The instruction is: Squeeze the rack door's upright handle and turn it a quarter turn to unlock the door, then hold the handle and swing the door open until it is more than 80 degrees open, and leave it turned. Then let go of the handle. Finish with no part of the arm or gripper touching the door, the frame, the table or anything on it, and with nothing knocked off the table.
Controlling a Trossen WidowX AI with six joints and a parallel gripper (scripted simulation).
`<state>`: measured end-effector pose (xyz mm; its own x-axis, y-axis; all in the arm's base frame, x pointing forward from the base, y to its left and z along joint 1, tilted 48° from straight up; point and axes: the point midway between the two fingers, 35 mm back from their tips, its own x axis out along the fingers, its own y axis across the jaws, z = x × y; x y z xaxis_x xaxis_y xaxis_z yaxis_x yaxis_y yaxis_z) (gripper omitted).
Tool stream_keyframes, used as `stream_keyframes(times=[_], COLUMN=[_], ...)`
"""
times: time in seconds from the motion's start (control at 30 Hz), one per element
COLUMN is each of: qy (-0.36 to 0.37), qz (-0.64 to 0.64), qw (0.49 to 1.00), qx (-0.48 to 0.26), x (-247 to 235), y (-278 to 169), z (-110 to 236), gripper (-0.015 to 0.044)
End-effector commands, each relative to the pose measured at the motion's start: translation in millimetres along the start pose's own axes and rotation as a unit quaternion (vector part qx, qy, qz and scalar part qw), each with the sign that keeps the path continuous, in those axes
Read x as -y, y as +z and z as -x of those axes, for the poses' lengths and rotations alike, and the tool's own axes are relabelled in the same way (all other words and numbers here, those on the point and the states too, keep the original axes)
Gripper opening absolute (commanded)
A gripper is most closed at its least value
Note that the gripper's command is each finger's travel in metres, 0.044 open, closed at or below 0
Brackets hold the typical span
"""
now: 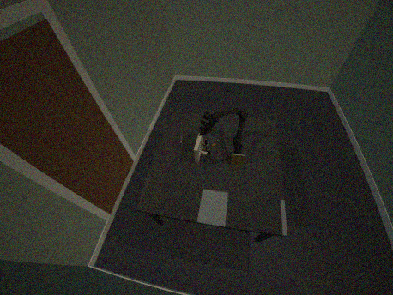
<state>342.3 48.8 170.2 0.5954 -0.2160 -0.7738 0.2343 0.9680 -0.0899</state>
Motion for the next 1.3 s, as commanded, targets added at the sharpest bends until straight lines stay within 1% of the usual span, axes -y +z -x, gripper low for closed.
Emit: stream_keyframes(times=[0.0,0.43,0.63,0.87,1.03,1.27], qy=[-0.035,-0.168,-0.230,-0.298,-0.304,-0.303], qz=[0.014,0.096,0.145,0.209,0.215,0.215], qw=[0.999,0.972,0.949,0.915,0.912,0.910], qx=[-0.037,-0.135,-0.159,-0.172,-0.173,-0.181], x=[-2.2,-6.7,-8.9,-13.9,-14.4,-8.4], y=[-9.8,-38.1,-44.0,-44.7,-44.5,-46.3], z=[-5.3,-4.1,1.9,11.0,11.7,3.7], gripper=[0.0285,0.0285,0.0285,0.0285,0.0285,0.0285])
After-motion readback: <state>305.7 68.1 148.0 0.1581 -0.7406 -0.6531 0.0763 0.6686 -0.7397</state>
